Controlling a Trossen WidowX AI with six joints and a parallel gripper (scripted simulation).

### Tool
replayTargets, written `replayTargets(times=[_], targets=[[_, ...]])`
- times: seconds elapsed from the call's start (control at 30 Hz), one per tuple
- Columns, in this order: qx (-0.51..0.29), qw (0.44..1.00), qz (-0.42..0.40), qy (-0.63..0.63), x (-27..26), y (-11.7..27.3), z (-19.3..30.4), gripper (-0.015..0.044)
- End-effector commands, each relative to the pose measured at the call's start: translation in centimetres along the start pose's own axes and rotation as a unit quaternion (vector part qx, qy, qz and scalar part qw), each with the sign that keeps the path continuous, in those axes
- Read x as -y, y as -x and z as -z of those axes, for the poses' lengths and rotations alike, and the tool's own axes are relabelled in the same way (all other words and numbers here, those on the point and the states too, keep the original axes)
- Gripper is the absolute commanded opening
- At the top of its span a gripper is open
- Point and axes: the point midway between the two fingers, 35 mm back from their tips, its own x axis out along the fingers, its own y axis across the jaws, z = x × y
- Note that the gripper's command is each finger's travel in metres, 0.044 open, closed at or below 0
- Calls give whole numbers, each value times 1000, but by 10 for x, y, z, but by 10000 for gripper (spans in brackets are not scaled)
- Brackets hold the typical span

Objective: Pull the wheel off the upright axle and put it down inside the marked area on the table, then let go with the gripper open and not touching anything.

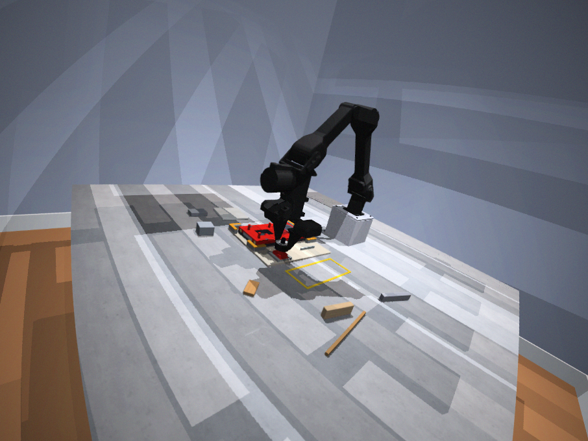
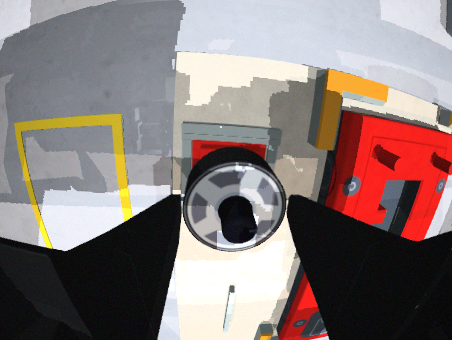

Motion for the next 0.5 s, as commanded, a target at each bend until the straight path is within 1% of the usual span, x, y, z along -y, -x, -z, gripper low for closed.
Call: replayTargets(times=[0.0, 0.17, 0.37, 0.47], targets=[[0, 1000, 0, 0, 0, 1, 0, 195], [0, 1000, 0, 0, 0, 1, 0, 161], [0, 1000, 0, 0, 0, 2, 0, 4], [0, 1000, 0, 0, 0, 3, 0, 0]])
